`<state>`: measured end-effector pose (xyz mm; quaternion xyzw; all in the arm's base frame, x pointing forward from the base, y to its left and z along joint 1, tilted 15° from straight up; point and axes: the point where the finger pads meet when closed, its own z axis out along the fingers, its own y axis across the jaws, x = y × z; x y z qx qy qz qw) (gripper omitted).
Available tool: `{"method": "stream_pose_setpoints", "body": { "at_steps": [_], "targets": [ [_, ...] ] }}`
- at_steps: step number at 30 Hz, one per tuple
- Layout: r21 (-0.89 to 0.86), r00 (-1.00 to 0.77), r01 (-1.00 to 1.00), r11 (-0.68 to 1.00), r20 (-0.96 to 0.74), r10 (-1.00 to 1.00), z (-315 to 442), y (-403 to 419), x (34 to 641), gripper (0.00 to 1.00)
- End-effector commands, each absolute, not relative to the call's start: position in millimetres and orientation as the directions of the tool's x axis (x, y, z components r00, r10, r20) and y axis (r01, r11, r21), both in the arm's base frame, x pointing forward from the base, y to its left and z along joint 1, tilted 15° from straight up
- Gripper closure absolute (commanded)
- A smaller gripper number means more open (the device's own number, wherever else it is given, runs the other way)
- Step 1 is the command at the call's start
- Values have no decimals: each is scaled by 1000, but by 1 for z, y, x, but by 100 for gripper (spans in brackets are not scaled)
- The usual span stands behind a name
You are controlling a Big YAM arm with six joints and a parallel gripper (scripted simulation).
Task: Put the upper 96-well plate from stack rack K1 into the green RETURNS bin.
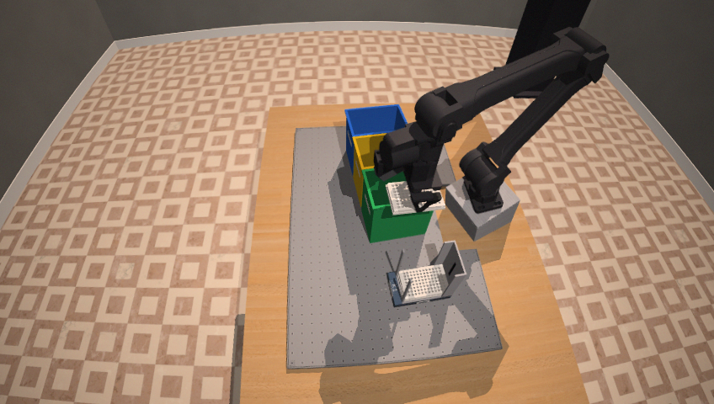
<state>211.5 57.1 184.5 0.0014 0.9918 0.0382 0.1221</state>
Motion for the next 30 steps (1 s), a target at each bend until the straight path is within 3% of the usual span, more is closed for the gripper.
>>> {"method": "stream_pose_setpoints", "body": {
  "at_steps": [1,30],
  "targets": [
    [69,-967,-58,996,-251,-39,188,45,210,100],
    [52,-950,-84,995,-305,-64,207,-21,244,100]
  ]
}}
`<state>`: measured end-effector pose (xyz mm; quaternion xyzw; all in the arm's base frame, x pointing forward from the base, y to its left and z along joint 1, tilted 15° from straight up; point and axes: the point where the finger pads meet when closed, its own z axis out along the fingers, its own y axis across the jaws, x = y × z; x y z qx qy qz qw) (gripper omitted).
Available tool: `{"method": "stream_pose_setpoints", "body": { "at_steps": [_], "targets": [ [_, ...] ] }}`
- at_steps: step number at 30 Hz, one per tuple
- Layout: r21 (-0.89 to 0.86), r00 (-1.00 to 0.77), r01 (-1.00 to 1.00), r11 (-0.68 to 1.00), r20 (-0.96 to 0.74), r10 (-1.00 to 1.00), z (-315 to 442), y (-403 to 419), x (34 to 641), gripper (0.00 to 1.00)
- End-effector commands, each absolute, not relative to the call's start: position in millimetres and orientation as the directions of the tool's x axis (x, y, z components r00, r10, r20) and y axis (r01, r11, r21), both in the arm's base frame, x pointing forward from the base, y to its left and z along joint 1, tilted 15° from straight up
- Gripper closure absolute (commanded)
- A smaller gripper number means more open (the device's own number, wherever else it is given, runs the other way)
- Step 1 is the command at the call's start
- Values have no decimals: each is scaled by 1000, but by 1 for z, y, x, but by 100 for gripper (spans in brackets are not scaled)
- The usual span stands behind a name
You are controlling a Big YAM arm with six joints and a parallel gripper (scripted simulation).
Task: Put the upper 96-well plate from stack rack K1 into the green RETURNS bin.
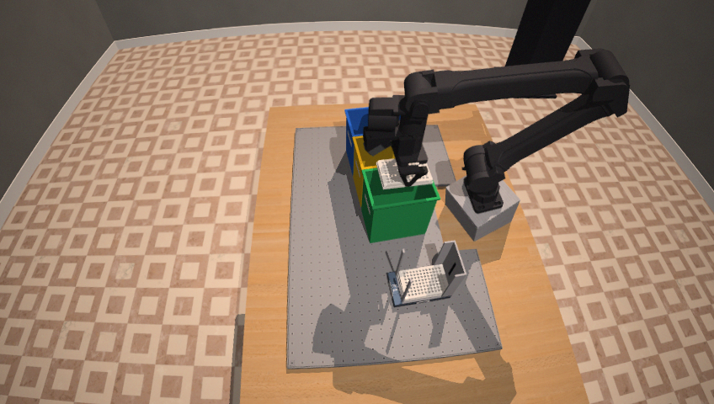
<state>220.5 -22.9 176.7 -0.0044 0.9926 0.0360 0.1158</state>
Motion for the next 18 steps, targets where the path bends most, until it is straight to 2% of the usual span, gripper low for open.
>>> {"method": "stream_pose_setpoints", "body": {
  "at_steps": [1,18],
  "targets": [
    [52,-950,-84,995,-305,-64,207,-21,244,100],
    [54,-951,-71,996,-305,-51,208,-21,246,100]
  ]
}}
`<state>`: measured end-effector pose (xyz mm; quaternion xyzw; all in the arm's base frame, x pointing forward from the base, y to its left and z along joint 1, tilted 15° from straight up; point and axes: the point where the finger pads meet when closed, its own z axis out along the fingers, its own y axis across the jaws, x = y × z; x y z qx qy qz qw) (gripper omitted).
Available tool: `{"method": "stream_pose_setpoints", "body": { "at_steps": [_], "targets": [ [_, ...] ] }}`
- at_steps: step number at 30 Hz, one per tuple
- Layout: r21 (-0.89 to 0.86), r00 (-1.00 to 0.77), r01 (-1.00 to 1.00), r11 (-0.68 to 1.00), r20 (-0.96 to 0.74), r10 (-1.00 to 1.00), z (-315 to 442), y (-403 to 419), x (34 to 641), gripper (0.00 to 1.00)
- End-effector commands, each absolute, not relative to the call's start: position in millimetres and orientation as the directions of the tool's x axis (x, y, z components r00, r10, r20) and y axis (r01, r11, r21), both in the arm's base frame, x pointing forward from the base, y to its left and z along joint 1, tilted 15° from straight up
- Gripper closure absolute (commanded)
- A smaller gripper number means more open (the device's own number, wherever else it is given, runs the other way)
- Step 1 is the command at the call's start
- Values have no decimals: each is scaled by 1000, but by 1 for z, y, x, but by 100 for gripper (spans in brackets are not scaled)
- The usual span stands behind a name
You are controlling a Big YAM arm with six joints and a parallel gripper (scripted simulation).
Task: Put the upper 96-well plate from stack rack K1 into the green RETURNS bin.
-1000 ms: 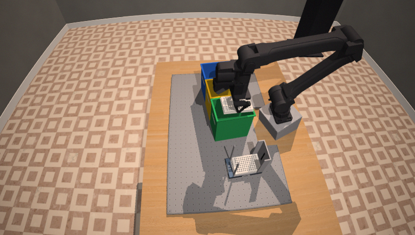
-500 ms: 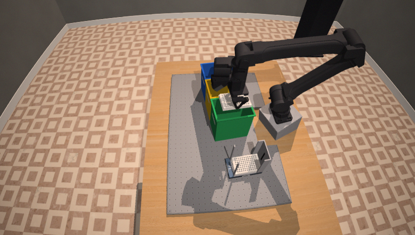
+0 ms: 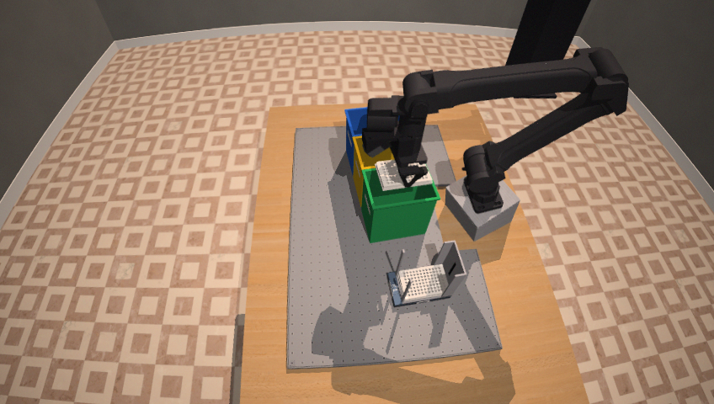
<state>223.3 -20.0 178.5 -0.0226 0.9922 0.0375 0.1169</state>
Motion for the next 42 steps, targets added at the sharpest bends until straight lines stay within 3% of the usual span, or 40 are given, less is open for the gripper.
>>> {"method": "stream_pose_setpoints", "body": {
  "at_steps": [1,42],
  "targets": [
    [54,-951,-70,996,-305,-51,208,-21,246,100],
    [57,-952,-60,997,-304,-40,208,-20,248,100]
  ]
}}
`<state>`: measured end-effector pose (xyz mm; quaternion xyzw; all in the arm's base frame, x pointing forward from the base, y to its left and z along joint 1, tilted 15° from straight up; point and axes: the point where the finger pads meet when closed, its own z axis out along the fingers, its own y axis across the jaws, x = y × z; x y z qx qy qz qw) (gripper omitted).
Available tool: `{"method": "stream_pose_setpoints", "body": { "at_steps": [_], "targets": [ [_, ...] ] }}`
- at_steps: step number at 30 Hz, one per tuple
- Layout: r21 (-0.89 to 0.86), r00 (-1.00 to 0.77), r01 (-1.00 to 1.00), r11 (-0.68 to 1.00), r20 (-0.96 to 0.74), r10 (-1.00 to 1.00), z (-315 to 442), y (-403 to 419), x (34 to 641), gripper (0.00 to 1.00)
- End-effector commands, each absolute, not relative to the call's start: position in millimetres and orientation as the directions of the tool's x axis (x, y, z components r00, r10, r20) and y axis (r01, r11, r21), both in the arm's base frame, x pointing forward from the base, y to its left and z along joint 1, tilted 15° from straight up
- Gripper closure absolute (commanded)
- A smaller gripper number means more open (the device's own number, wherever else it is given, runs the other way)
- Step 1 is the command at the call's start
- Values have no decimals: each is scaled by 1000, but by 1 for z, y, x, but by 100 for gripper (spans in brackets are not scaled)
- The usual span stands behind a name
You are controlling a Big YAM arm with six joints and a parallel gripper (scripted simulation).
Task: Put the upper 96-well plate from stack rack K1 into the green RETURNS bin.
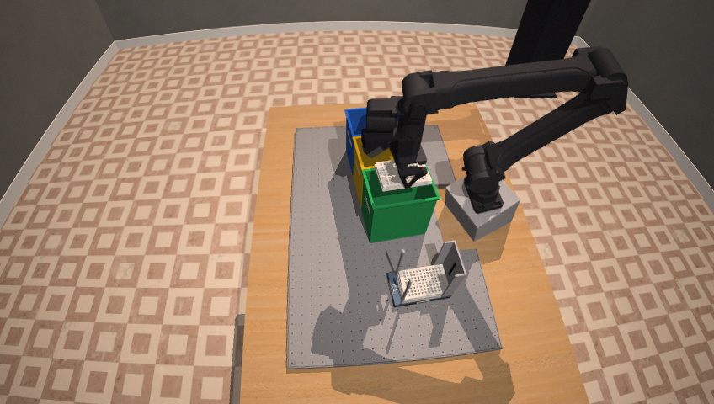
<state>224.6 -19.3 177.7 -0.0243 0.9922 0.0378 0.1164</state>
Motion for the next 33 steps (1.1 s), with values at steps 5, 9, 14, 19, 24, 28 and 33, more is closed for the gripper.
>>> {"method": "stream_pose_setpoints", "body": {
  "at_steps": [5,9,14,19,24,28,33],
  "targets": [
    [57,-952,-62,996,-304,-42,206,-20,249,100],
    [69,-968,-58,996,-248,-39,174,-17,235,100],
    [69,-968,-54,996,-248,-36,167,-17,236,100],
    [68,-968,-57,996,-247,-39,160,-16,237,100],
    [67,-968,-57,996,-247,-39,152,-16,238,100],
    [61,-960,-59,996,-276,-40,167,-19,243,100],
    [61,-960,-59,996,-276,-40,167,-19,242,100]
  ]
}}
